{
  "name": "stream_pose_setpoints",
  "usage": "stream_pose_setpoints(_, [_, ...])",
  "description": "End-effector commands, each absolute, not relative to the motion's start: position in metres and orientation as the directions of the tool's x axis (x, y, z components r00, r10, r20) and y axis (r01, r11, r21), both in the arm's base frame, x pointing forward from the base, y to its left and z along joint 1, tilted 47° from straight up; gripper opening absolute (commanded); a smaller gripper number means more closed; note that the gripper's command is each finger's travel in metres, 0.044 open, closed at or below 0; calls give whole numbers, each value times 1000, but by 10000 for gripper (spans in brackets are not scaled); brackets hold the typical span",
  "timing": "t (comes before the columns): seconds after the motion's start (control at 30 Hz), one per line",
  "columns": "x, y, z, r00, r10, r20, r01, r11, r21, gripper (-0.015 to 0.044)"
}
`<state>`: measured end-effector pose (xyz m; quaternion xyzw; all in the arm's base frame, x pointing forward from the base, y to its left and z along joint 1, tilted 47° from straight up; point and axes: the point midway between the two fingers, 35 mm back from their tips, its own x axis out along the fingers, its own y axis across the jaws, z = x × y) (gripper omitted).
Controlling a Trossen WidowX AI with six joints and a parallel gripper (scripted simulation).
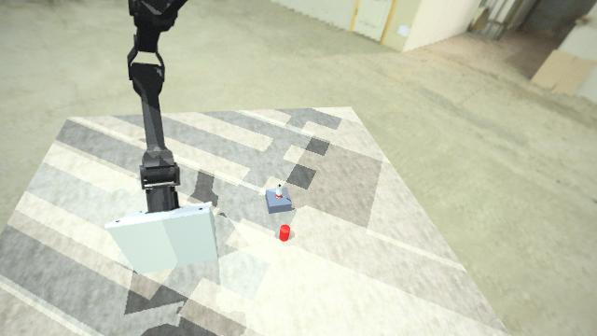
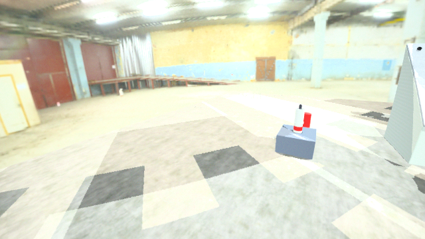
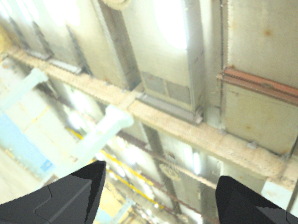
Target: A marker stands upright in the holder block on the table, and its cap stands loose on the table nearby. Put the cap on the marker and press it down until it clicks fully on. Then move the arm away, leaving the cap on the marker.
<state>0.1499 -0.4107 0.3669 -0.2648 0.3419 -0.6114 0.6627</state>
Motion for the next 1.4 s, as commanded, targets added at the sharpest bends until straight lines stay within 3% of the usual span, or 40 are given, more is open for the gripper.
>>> stream_pose_setpoints(0.0, [206, -405, 314, 164, -946, -281, 476, 326, -817, 247])
stream_pose_setpoints(0.27, [280, -374, 225, 352, -767, -536, 173, 616, -768, 247])
stream_pose_setpoints(0.5, [309, -347, 180, 405, -638, -655, 3, 717, -697, 247])
stream_pose_setpoints(0.73, [351, -275, 101, 428, -302, -851, -326, 827, -458, 247])
stream_pose_setpoints(1.07, [364, -140, 10, 228, 250, -941, -693, 721, 24, 247])
stream_pose_setpoints(1.37, [333, -13, -32, -102, 660, -744, -773, 418, 477, 247])
